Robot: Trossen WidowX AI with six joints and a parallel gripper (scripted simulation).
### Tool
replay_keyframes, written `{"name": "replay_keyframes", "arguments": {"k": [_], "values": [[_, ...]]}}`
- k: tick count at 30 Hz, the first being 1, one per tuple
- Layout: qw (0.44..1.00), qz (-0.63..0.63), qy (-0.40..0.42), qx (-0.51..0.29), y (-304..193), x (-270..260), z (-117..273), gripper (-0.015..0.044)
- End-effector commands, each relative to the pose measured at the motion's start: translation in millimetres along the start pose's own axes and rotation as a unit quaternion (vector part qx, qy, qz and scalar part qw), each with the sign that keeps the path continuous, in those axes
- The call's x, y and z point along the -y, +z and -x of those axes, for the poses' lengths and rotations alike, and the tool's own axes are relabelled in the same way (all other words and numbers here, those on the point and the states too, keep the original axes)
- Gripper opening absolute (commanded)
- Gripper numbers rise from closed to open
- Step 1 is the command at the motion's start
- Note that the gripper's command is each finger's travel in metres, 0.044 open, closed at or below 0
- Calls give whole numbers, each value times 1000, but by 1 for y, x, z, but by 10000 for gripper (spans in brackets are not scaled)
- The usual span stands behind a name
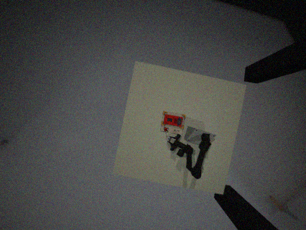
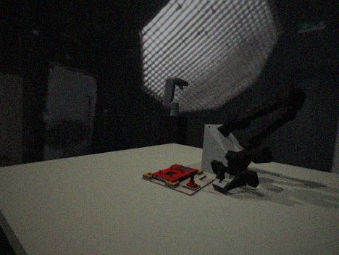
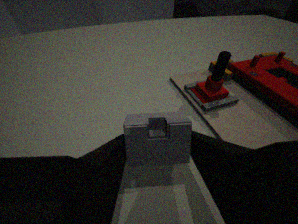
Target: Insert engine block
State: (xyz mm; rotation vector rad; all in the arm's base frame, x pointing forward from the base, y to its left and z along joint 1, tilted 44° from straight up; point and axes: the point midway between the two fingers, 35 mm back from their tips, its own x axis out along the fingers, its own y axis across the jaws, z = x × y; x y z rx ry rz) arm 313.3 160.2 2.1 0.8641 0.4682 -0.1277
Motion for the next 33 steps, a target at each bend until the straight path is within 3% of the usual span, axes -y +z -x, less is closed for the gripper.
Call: {"name": "replay_keyframes", "arguments": {"k": [1, 16, 22, 33], "values": [[1000, 0, 0, 0, 0, 0, 0, 53], [1000, 0, 0, 0, 0, 0, 0, 440], [1000, 1, 1, -4, 1, 0, 3, 440], [1000, 2, 1, -8, 11, 0, 43, 440]]}}
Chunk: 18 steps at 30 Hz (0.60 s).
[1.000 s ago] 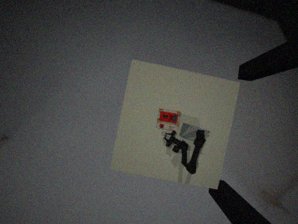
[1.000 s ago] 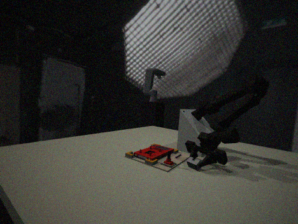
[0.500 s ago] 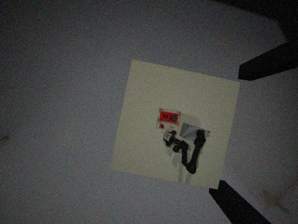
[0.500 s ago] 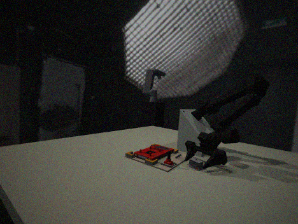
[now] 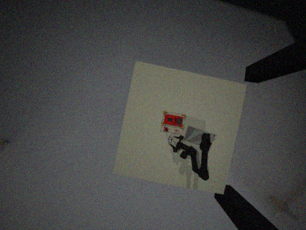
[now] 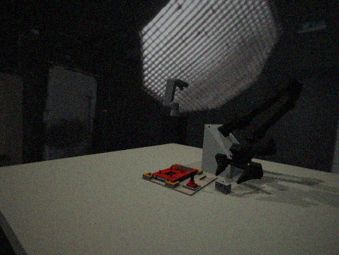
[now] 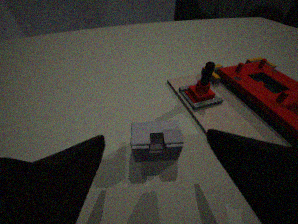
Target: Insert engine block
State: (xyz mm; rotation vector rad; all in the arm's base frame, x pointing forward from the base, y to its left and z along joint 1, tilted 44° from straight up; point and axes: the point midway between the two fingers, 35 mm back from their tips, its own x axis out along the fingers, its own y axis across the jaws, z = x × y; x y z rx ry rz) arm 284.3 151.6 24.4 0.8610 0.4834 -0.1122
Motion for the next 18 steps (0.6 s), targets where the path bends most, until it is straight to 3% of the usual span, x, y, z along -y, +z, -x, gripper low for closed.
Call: {"name": "replay_keyframes", "arguments": {"k": [1, 18], "values": [[1000, -1, -2, 2, 2, 2, 7, 440], [999, 33, -4, -6, 1, 0, 2, 440]]}}
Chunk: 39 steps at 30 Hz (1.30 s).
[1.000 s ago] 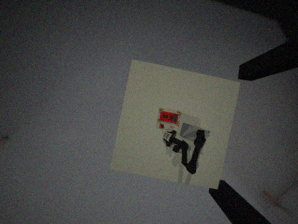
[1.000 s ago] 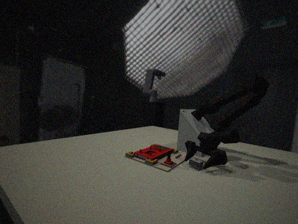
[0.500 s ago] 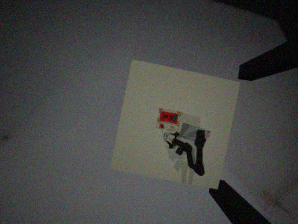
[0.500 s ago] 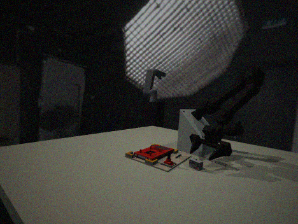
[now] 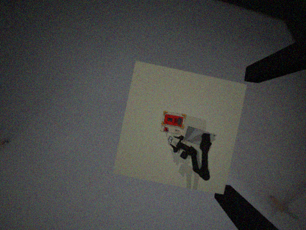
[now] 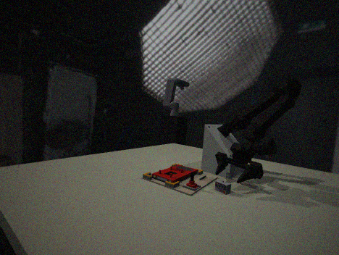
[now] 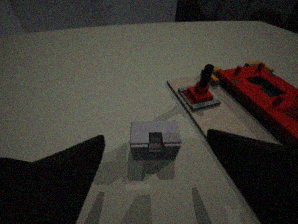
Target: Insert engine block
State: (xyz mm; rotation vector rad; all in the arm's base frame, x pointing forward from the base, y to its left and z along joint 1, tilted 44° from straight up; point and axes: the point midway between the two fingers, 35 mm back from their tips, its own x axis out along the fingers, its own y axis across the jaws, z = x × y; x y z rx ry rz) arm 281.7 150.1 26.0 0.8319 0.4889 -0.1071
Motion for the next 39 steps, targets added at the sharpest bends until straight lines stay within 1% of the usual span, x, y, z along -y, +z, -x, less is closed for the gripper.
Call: {"name": "replay_keyframes", "arguments": {"k": [1, 8, 16, 23, 26, 30, 39], "values": [[999, 36, -4, -7, 0, 0, -2, 440], [988, 153, -15, -32, 1, 2, -9, 440], [957, 282, -21, -63, 2, 4, -16, 440], [930, 363, -10, -61, 24, -6, -30, 440], [915, 398, -5, -58, 35, -10, -36, 440], [891, 450, 19, -56, 29, -28, -30, 440], [828, 551, 40, -100, 23, -24, -35, 440]]}}
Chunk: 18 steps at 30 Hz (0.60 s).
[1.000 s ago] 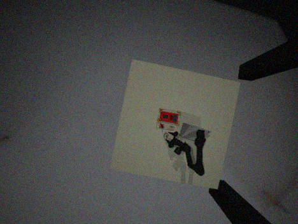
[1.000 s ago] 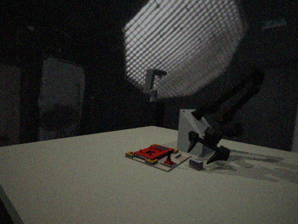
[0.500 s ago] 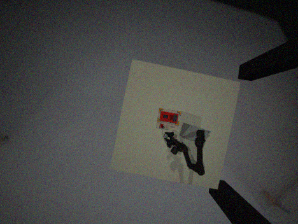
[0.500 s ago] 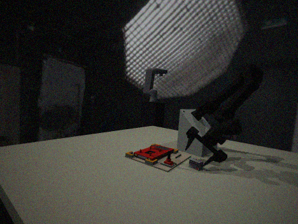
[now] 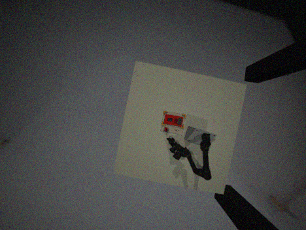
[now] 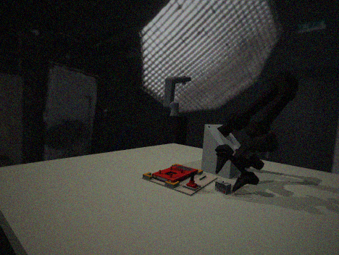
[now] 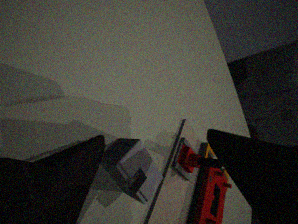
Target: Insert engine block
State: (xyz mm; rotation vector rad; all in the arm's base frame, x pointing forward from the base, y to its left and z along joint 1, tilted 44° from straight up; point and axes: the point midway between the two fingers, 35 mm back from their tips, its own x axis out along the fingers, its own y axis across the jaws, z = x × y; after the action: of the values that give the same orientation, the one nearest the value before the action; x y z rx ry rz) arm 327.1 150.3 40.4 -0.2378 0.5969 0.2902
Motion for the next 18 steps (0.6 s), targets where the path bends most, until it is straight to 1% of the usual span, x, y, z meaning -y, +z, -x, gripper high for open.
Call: {"name": "replay_keyframes", "arguments": {"k": [1, 9, 18], "values": [[999, 45, 18, -10, 0, -3, -2, 440], [985, 160, 62, -35, -5, -6, -5, 440], [946, 298, 114, -51, -12, -3, -8, 440]]}}
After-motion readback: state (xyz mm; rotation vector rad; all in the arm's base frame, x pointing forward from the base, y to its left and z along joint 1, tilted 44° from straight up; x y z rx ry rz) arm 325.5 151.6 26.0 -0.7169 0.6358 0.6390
